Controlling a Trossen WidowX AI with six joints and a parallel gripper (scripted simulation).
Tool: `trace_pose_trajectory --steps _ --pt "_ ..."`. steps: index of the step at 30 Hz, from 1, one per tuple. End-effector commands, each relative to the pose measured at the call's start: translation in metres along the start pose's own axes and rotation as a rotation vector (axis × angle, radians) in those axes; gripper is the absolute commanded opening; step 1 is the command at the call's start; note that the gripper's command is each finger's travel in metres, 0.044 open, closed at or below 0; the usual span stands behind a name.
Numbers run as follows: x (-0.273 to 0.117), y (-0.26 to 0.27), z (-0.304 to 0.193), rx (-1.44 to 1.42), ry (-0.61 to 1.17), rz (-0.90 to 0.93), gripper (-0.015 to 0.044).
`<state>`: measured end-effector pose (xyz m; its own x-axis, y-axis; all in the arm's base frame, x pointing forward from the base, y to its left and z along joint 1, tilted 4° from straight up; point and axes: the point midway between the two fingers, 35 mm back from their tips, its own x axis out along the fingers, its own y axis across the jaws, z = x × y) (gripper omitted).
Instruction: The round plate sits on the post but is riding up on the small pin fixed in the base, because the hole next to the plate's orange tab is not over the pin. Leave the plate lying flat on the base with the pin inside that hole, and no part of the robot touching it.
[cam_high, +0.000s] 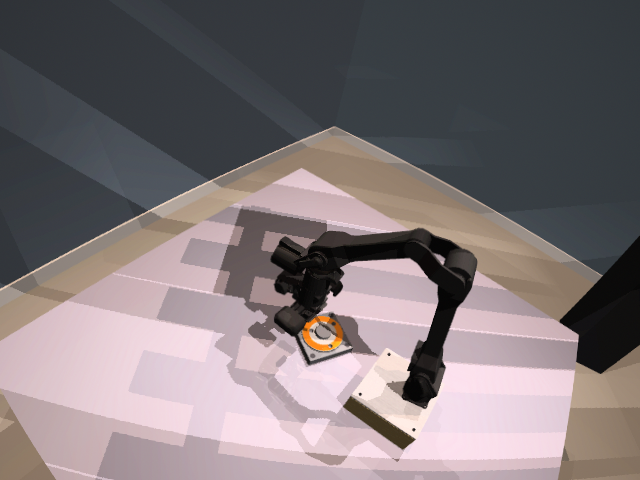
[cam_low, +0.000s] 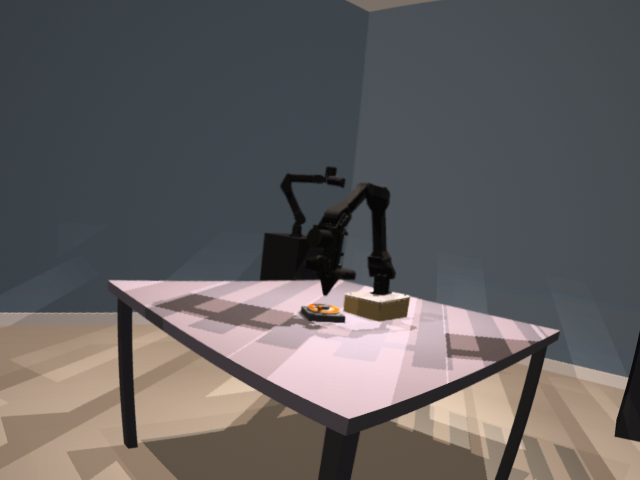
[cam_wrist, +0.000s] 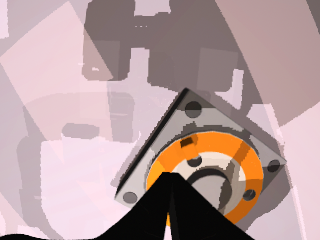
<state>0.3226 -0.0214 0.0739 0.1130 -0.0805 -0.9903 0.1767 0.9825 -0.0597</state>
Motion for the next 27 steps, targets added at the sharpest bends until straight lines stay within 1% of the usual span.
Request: trace_pose_trajectory --steps 1,5,13,27 --pt "0.0 -0.002 -0.009 -0.011 0.033 0.031 0.0" --pt "0.004 -0.002 -0.009 -0.011 0.033 0.031 0.0" --pt "0.047 -0.001 -0.01 -0.011 0.034 0.031 0.0" --pt "0.049 -0.01 0.0 -0.011 0.033 0.03 0.0"
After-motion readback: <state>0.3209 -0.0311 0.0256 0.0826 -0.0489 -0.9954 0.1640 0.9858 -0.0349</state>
